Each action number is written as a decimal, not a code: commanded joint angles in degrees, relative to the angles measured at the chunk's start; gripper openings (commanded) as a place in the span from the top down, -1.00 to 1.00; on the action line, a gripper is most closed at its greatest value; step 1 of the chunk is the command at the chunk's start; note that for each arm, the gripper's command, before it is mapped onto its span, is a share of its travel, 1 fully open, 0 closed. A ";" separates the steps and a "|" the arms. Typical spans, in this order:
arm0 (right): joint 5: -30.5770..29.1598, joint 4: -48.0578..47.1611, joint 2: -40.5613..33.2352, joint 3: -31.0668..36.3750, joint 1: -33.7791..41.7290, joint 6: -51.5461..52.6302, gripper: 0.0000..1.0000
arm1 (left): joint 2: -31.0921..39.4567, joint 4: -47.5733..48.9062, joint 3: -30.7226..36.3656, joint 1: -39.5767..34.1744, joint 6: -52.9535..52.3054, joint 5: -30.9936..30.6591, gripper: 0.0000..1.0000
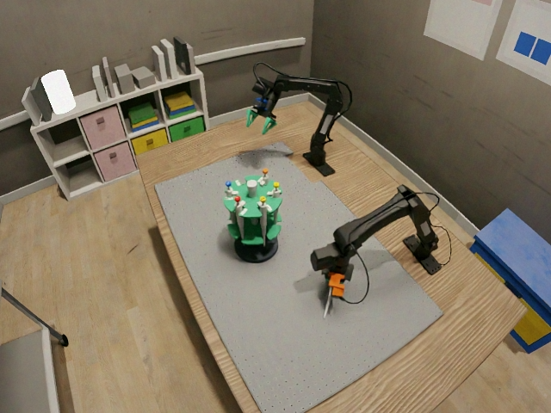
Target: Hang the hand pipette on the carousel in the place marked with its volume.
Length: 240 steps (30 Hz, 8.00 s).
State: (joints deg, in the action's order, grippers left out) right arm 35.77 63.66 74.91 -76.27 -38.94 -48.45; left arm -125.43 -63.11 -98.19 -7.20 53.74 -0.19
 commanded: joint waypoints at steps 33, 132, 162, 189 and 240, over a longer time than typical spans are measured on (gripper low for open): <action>1.34 -0.52 0.56 -0.58 -0.64 -0.60 -1.00 | 3.77 -10.73 -9.67 -0.52 0.34 0.66 0.77; 1.34 -0.52 0.56 -0.58 -0.64 -0.60 -1.00 | 20.31 -8.90 9.47 15.30 -118.95 0.03 0.77; 1.34 -0.52 0.56 -0.58 -0.64 -0.60 -1.00 | 22.52 -6.14 13.77 18.83 -143.78 -0.28 0.77; 1.34 -0.52 0.56 -0.58 -0.64 -0.60 -1.00 | 20.55 0.63 20.50 18.84 -143.69 -0.30 0.77; 1.34 -0.52 0.56 -0.58 -0.64 -0.60 -1.00 | 18.07 7.79 24.89 18.54 -143.36 0.18 -0.09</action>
State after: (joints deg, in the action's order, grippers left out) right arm 35.77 63.66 74.91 -76.27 -38.94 -48.45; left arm -108.07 -55.44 -73.12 11.25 -89.52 0.27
